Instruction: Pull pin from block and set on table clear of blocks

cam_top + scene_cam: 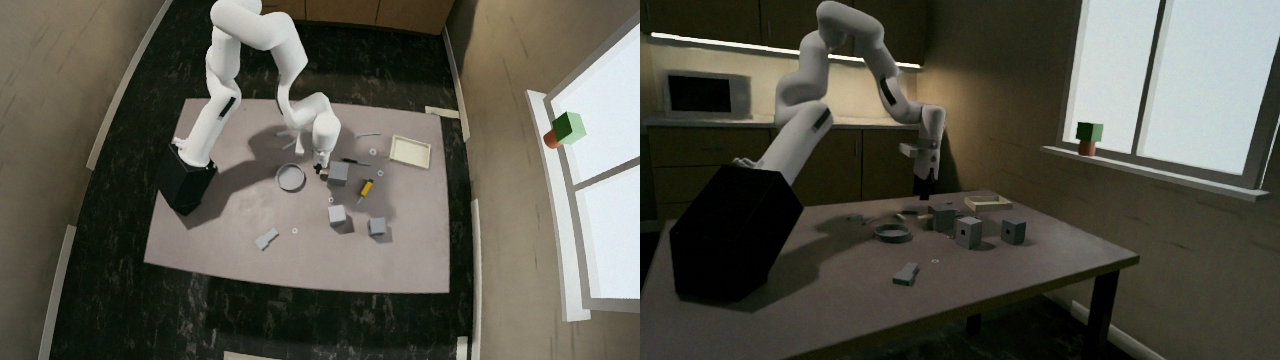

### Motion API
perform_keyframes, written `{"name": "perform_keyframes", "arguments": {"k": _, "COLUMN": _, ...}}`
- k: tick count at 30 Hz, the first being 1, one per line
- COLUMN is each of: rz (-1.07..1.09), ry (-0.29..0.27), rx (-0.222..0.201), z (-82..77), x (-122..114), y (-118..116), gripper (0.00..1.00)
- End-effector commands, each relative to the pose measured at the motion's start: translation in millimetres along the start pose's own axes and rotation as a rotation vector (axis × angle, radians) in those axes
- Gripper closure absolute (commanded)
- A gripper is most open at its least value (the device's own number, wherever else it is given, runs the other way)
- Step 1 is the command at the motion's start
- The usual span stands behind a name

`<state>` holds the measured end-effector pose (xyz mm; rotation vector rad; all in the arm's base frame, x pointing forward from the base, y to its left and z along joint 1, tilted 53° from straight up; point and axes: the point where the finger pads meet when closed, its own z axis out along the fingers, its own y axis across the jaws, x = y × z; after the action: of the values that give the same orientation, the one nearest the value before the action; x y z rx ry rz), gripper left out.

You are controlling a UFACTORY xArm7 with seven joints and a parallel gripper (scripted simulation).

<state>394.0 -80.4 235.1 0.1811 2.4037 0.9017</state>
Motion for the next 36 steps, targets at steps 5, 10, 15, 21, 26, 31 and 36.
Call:
{"name": "perform_keyframes", "arguments": {"k": 5, "rz": 0.0, "ry": 0.0, "rx": -0.001, "z": 0.0, "x": -0.5, "y": -0.5, "gripper": 0.45}}
{"name": "perform_keyframes", "arguments": {"k": 10, "rz": 0.0, "ry": 0.002, "rx": -0.002, "z": 0.6, "x": -0.2, "y": -0.6, "gripper": 0.45}}
{"name": "perform_keyframes", "arguments": {"k": 15, "rz": 0.0, "ry": 0.002, "rx": -0.002, "z": 0.9, "x": 0.0, "y": -0.6, "gripper": 0.45}}
{"name": "perform_keyframes", "arguments": {"k": 21, "rz": 0.0, "ry": 0.003, "rx": -0.003, "z": 1.1, "x": 0.1, "y": -0.7, "gripper": 0.45}}
{"name": "perform_keyframes", "arguments": {"k": 26, "rz": 0.0, "ry": 0.003, "rx": -0.003, "z": 1.1, "x": 0.1, "y": -0.7, "gripper": 0.45}}
{"name": "perform_keyframes", "arguments": {"k": 31, "rz": 0.0, "ry": 0.003, "rx": -0.003, "z": 1.1, "x": 0.1, "y": -0.7, "gripper": 0.45}}
{"name": "perform_keyframes", "arguments": {"k": 36, "rz": -0.001, "ry": 0.003, "rx": -0.002, "z": 1.2, "x": 0.1, "y": -0.8, "gripper": 0.45}}
